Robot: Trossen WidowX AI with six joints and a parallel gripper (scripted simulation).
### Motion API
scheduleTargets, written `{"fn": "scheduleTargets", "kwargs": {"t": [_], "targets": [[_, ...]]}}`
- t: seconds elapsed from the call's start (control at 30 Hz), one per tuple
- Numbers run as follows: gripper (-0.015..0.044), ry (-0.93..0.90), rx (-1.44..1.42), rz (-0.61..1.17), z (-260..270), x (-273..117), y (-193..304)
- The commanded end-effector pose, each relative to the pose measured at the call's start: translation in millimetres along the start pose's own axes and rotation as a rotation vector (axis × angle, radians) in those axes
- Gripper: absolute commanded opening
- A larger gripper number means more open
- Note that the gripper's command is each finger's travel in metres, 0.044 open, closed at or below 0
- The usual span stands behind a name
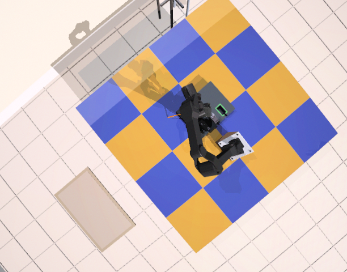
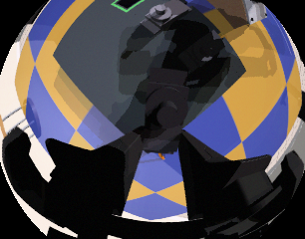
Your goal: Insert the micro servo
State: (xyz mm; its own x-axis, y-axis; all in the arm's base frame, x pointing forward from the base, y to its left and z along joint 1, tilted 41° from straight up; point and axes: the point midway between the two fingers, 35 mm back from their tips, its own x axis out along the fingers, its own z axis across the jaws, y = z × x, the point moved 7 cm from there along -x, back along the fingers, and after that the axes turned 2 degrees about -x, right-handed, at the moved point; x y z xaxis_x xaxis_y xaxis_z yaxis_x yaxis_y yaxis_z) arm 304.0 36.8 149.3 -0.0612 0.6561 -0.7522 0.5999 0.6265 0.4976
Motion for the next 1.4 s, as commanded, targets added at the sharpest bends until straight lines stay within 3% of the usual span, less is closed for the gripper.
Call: {"fn": "scheduleTargets", "kwargs": {"t": [0.0,0.3,1.37], "targets": [[0.0000,-0.006,-0.003,-0.001,-1.9,-2.2,-6.0],[0.0000,-0.006,-0.003,-0.002,2.4,-2.1,-21.8],[0.0000,-0.014,-0.010,-0.008,116.5,-4.5,-132.4]]}}
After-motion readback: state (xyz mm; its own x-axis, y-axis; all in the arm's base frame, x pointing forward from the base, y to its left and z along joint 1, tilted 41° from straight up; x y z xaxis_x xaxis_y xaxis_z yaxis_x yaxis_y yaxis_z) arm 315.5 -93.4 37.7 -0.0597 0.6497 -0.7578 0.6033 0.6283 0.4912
